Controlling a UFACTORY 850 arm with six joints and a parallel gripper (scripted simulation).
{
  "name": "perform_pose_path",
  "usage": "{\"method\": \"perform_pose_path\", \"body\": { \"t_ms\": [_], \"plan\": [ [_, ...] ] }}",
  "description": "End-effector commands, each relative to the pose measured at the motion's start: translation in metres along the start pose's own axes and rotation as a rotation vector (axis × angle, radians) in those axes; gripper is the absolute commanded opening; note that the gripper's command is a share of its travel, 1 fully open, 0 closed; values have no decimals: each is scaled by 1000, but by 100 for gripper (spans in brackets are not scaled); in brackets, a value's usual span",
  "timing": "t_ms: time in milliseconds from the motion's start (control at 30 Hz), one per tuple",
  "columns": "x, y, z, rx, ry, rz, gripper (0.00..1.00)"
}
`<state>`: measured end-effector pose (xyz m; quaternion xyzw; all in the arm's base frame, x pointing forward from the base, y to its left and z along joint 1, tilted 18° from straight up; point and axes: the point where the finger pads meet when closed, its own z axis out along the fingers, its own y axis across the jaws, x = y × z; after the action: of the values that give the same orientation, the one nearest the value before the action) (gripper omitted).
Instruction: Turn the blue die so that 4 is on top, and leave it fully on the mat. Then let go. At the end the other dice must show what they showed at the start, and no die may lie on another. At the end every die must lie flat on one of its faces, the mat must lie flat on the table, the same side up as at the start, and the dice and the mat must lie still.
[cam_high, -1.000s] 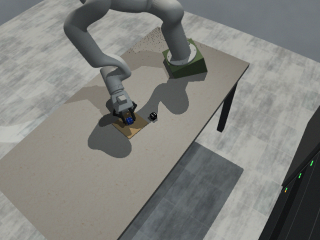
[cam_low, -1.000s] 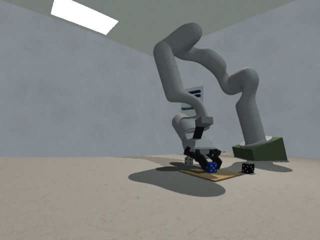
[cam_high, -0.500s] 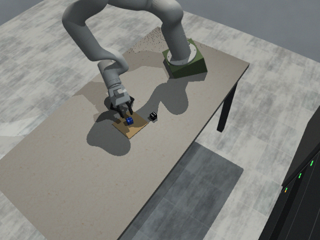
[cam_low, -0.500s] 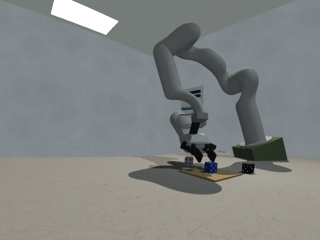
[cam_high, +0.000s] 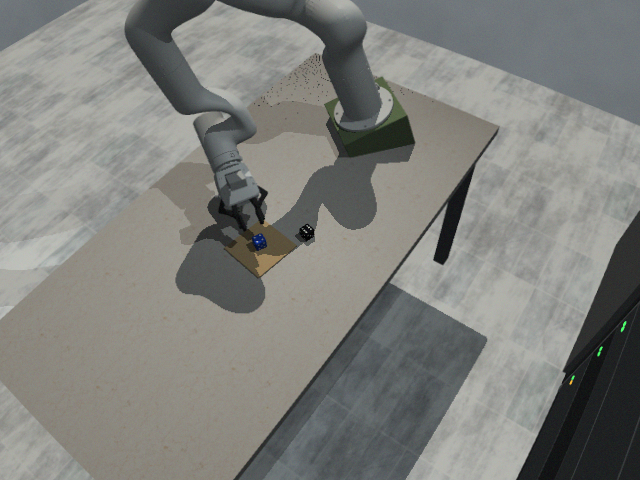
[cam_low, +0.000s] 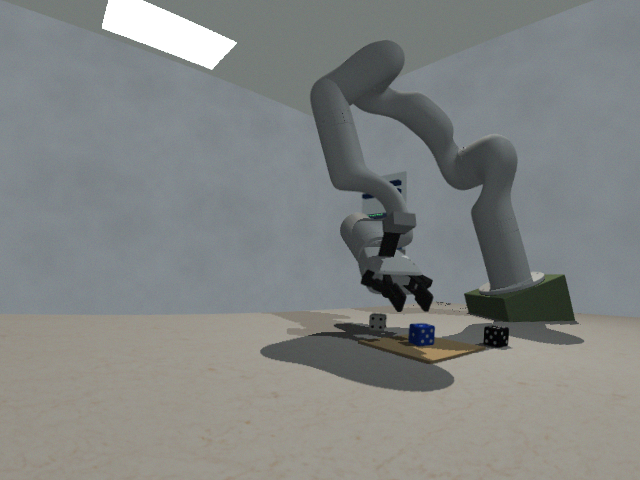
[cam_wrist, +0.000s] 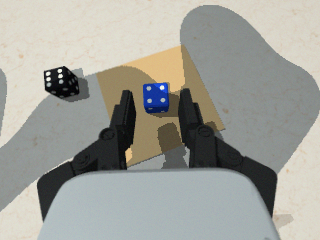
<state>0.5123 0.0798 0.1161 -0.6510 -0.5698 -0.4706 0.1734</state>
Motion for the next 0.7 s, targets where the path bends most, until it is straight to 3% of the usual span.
{"method": "perform_pose_path", "body": {
  "t_ms": [0, 500, 667],
  "plan": [
    [17, 0, -9, 0, 0, -1, 47],
    [36, 0, -19, 0, -7, -1, 47],
    [40, 0, -18, -4, -113, 2, 47]
  ]
}}
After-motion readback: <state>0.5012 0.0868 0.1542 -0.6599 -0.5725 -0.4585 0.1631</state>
